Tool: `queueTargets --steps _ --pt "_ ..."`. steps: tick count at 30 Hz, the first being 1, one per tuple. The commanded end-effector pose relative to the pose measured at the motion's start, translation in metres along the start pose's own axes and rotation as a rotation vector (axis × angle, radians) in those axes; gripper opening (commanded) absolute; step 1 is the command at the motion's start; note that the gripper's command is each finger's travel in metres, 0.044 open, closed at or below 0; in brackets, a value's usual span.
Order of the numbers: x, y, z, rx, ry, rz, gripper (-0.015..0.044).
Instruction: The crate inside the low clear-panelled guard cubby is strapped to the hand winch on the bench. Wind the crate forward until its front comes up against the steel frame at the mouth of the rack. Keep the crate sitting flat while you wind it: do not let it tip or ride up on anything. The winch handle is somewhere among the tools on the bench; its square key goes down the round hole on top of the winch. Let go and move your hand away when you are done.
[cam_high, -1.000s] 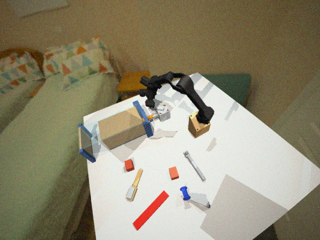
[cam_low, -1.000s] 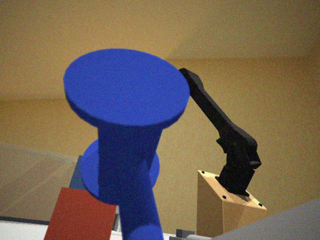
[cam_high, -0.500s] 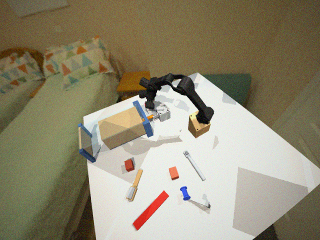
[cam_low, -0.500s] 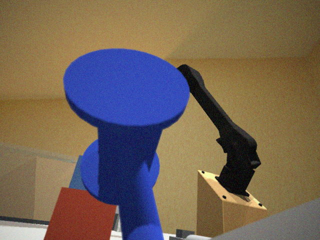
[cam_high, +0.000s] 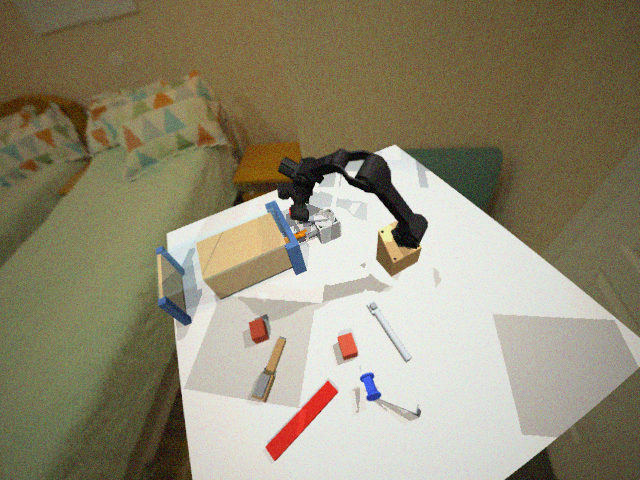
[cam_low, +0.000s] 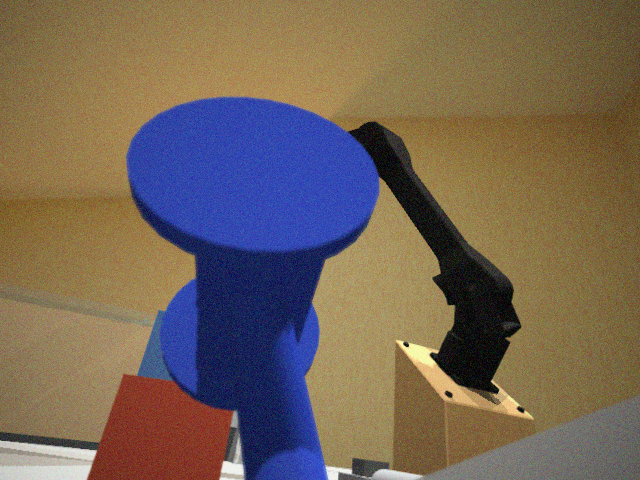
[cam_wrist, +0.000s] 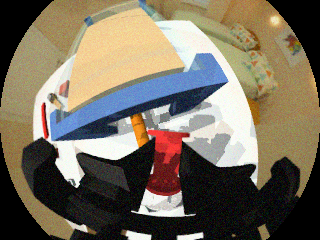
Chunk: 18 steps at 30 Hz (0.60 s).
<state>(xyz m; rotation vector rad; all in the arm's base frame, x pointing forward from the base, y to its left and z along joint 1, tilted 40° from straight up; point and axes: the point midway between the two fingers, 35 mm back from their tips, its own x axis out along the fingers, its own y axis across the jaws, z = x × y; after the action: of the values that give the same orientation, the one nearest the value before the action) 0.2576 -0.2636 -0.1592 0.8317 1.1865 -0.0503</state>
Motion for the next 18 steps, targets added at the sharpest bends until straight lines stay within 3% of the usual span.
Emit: queueTargets --steps 1,18 --pt "0.002 0.020 -0.005 0.005 0.018 0.038 0.0000" --pt "-0.001 0.037 -0.010 0.006 0.019 0.039 0.0000"
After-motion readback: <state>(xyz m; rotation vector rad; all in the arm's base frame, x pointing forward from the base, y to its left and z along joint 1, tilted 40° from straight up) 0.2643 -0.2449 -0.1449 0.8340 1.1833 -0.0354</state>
